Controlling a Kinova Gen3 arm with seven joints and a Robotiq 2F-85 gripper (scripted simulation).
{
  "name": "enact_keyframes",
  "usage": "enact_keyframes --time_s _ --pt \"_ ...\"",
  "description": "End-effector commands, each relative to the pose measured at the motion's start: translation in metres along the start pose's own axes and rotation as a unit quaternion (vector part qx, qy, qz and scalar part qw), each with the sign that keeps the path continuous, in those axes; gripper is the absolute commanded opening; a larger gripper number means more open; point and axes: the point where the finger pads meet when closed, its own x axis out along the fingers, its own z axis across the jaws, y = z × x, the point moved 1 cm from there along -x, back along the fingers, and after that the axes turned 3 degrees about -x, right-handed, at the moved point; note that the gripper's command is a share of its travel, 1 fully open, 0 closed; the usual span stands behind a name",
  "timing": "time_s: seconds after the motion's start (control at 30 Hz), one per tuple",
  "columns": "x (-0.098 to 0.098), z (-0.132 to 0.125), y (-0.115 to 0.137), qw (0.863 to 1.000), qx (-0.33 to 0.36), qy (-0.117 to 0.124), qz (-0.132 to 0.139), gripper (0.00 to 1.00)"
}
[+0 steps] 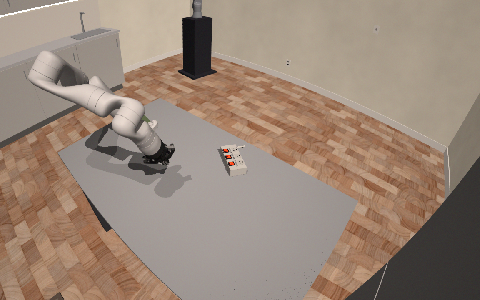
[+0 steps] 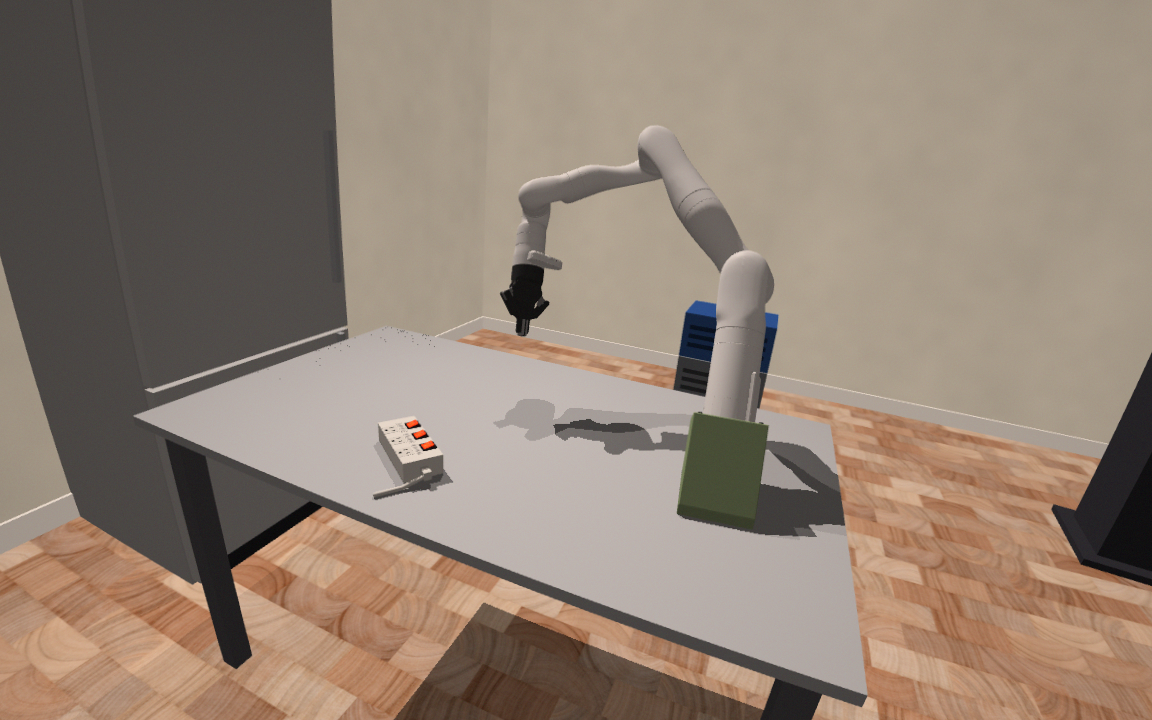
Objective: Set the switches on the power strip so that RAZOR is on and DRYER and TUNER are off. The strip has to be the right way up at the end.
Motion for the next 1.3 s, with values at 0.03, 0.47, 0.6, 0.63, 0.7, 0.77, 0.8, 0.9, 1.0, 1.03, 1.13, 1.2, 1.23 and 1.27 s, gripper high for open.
enact_keyframes --time_s 0.03,0.47,0.6,0.63,0.7,0.77,0.8,0.9,1.0,1.03,1.13,1.2,1.23,1.27 --pt "0.001 0.003 0.001 1.000 -0.003 0.000 0.001 0.00" --pt "0.008 0.011 -0.001 1.000 0.024 0.011 0.001 0.00" --pt "0.008 0.011 -0.001 1.000 0.024 0.011 0.001 0.00" --pt "0.012 0.015 -0.002 0.999 0.037 0.017 0.001 0.00" --pt "0.012 0.015 -0.002 0.999 0.037 0.017 0.001 0.00" --pt "0.012 0.015 -0.002 0.999 0.037 0.017 0.001 0.00" --pt "0.012 0.015 -0.002 0.999 0.037 0.017 0.001 0.00" --pt "0.012 0.015 -0.002 0.999 0.037 0.017 0.001 0.00" --pt "0.016 0.019 -0.003 0.998 0.050 0.022 0.001 0.00" --pt "0.016 0.019 -0.003 0.998 0.050 0.022 0.001 0.00" --pt "0.016 0.019 -0.003 0.998 0.050 0.022 0.001 0.00" --pt "0.020 0.023 -0.004 0.998 0.063 0.028 0.000 0.00" --pt "0.020 0.023 -0.004 0.998 0.063 0.028 0.000 0.00" --pt "0.020 0.023 -0.004 0.998 0.063 0.028 0.000 0.00"
